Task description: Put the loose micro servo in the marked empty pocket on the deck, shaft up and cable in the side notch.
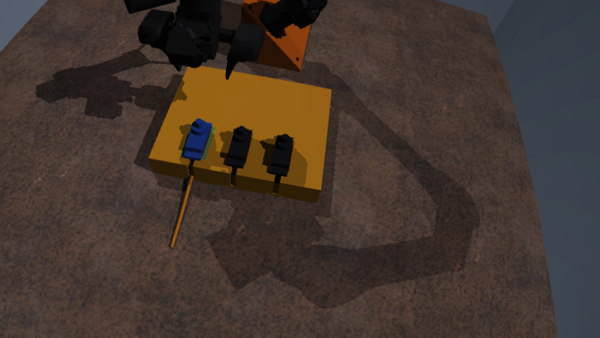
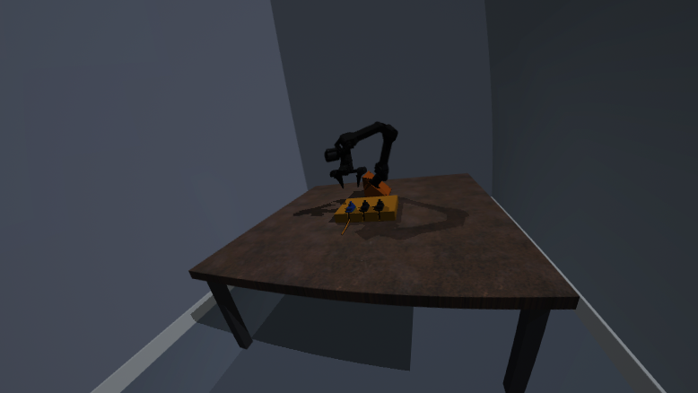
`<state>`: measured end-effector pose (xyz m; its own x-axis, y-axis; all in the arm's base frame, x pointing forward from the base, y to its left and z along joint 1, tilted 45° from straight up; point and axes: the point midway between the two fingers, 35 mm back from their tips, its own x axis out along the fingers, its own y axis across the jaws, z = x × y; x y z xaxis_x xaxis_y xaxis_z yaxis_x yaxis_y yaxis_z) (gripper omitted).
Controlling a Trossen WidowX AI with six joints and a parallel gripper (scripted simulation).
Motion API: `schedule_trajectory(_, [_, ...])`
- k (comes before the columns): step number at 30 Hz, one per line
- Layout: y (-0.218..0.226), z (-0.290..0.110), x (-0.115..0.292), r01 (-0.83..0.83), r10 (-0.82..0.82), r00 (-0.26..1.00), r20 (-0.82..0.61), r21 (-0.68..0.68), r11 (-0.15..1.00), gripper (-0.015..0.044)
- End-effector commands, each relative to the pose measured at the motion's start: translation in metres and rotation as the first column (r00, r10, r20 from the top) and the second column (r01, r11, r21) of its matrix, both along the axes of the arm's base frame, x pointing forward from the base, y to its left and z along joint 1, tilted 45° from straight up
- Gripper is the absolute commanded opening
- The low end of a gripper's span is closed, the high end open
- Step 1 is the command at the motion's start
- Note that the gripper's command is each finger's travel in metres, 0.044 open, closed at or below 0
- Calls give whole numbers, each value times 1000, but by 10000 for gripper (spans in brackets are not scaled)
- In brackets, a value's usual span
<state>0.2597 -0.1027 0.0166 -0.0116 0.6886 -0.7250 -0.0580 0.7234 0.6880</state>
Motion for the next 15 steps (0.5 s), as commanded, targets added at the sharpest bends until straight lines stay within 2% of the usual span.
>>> schedule_trajectory(1, [-6,9,-25,-10,10,1000,1,5,1000,440])
schedule_trajectory(7, [-10,13,-24,-8,8,1000,1,4,1000,440])
schedule_trajectory(15, [-42,47,-24,6,-6,1000,7,-2,1000,440])
